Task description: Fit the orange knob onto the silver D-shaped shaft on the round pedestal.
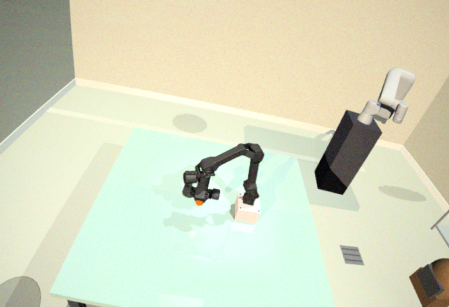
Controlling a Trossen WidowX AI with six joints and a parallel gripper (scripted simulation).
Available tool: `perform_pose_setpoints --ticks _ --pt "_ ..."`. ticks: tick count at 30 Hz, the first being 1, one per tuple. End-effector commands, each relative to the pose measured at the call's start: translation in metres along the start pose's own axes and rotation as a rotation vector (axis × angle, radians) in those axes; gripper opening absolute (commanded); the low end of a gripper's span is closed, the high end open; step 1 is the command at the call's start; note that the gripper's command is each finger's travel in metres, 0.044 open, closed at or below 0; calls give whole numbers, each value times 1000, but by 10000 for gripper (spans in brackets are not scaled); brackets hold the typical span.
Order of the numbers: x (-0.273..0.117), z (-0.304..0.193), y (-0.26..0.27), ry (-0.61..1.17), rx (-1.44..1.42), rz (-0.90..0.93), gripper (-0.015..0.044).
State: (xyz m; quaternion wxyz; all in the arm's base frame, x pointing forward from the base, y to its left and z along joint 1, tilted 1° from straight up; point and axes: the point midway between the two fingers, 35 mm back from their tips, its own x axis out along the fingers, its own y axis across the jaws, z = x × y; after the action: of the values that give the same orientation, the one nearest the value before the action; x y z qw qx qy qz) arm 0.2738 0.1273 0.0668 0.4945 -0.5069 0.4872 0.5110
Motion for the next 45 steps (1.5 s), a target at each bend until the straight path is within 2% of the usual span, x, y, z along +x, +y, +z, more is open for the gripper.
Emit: perform_pose_setpoints --ticks 1,10,45 --pt "-25 0 3 -1 4 -12 0" --pt "-27 0 4 -3 1 -62 0" --pt "-90 3 31 2 -6 -743 0"
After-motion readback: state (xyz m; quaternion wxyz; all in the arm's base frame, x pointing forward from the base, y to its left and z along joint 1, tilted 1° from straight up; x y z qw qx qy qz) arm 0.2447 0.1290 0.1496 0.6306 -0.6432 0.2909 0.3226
